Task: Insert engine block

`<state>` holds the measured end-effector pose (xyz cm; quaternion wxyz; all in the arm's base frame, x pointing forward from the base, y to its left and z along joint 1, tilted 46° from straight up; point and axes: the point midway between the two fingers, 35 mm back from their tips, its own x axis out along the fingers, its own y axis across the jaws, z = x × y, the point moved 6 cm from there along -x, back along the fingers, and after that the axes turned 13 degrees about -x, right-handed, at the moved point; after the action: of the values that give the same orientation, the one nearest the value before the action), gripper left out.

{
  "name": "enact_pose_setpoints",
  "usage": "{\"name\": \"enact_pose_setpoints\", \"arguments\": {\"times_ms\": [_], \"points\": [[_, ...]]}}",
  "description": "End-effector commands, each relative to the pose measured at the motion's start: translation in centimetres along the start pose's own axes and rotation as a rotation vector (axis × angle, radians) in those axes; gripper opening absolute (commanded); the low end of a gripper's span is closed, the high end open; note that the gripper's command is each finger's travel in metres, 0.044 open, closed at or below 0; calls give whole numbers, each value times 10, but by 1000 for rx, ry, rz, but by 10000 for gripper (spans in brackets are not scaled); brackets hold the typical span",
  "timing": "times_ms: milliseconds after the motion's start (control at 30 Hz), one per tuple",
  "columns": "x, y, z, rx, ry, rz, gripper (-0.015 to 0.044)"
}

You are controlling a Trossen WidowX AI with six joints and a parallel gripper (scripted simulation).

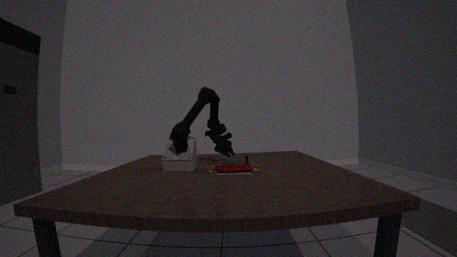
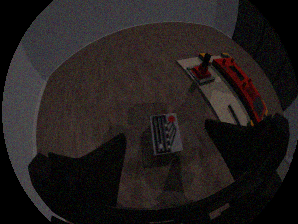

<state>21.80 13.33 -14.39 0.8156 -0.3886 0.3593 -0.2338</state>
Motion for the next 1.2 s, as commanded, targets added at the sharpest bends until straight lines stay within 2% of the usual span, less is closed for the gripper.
{"name": "enact_pose_setpoints", "arguments": {"times_ms": [0, 567, 1167], "points": [[0, 0, 0, 0, 0, 0, 440], [1, 1, 2, -2, 19, 6, 440], [16, -7, 58, 7, 573, 143, 440]]}}
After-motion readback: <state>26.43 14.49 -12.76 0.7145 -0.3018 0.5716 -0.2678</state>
